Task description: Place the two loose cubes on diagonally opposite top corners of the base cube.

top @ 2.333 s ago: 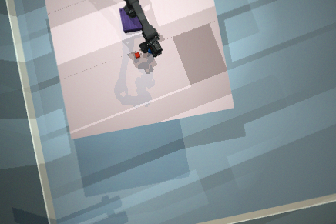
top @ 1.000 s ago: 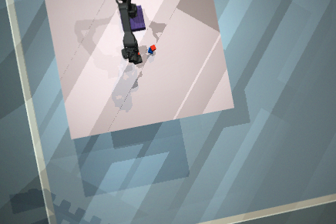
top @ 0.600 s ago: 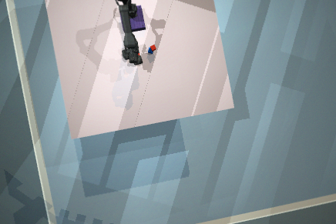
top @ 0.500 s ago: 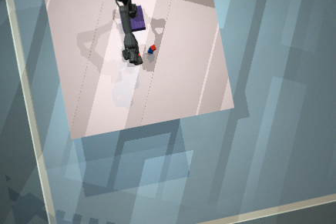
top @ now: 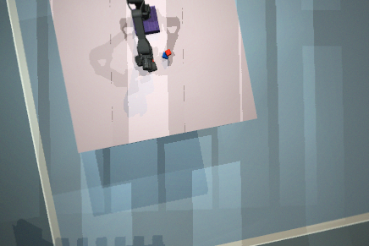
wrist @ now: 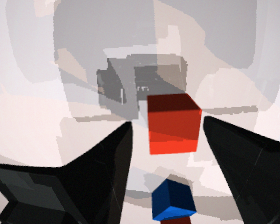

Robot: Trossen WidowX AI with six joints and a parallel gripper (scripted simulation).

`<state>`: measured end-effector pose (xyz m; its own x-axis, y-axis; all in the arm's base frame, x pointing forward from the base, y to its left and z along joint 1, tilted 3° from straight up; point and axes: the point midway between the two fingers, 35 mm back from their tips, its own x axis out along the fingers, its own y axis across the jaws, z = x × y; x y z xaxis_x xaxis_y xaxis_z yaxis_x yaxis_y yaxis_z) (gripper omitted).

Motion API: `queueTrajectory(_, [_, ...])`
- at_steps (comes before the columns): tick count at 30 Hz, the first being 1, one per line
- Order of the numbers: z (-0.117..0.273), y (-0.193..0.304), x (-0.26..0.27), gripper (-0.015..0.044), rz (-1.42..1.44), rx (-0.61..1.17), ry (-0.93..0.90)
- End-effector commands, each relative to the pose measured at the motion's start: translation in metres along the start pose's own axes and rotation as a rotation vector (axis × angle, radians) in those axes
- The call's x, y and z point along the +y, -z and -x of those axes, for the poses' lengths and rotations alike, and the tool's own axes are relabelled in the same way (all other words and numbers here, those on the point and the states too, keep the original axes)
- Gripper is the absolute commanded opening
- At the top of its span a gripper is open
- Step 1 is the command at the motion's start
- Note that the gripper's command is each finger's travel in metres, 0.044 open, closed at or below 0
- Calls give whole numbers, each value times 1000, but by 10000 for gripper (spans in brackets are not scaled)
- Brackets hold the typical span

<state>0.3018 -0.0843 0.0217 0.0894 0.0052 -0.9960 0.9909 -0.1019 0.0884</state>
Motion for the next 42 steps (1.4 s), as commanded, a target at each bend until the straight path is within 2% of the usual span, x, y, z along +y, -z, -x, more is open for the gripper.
queueTrajectory(1, [-5,1,-2,186,-3,4,13])
queueTrajectory(4, [-5,1,-2,107,-3,4,13])
queueTrajectory(5, [-5,1,-2,105,-3,4,13])
queueTrajectory(10, [-1,0,-1,105,-3,4,13])
queueTrajectory(42, [100,0,2,105,-3,4,12])
